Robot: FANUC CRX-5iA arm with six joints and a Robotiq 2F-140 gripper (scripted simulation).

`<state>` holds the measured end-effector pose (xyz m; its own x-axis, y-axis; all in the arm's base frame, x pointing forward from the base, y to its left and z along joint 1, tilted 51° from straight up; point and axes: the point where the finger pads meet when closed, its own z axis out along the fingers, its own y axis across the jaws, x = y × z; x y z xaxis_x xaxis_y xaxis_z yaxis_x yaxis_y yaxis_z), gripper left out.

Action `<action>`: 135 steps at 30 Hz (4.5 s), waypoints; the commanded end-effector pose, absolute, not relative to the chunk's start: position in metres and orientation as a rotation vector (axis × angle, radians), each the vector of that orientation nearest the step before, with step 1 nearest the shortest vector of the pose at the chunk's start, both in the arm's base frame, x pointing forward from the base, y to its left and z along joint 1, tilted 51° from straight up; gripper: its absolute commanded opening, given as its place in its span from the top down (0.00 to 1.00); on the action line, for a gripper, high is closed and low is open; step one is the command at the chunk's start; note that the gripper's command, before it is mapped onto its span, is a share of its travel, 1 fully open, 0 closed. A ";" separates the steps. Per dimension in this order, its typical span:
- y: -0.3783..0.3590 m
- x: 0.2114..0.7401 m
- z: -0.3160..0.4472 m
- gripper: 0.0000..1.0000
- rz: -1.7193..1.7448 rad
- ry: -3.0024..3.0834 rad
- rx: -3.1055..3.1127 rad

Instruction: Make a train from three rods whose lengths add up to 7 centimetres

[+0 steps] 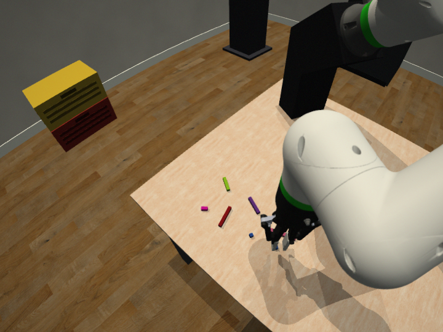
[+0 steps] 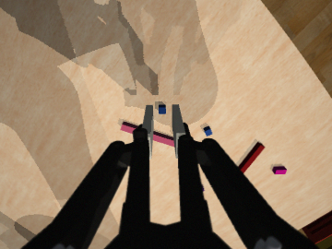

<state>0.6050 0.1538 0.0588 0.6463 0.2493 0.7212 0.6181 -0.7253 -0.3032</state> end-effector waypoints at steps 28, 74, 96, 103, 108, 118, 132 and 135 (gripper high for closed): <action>0.172 0.618 0.043 0.85 -0.909 -0.674 -2.328; 0.173 0.619 0.042 0.85 -0.909 -0.674 -2.328; 0.182 0.625 0.032 0.85 -0.909 -0.674 -2.328; 0.183 0.625 0.032 0.85 -0.909 -0.674 -2.328; 0.183 0.625 0.032 0.85 -0.909 -0.674 -2.328; 0.183 0.625 0.032 0.85 -0.909 -0.674 -2.328; 0.183 0.625 0.032 0.85 -0.909 -0.674 -2.328; 0.183 0.625 0.032 0.97 -0.909 -0.674 -2.328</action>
<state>0.6251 0.1829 0.0322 0.6463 0.2493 0.7212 0.6181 -0.7253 -0.3031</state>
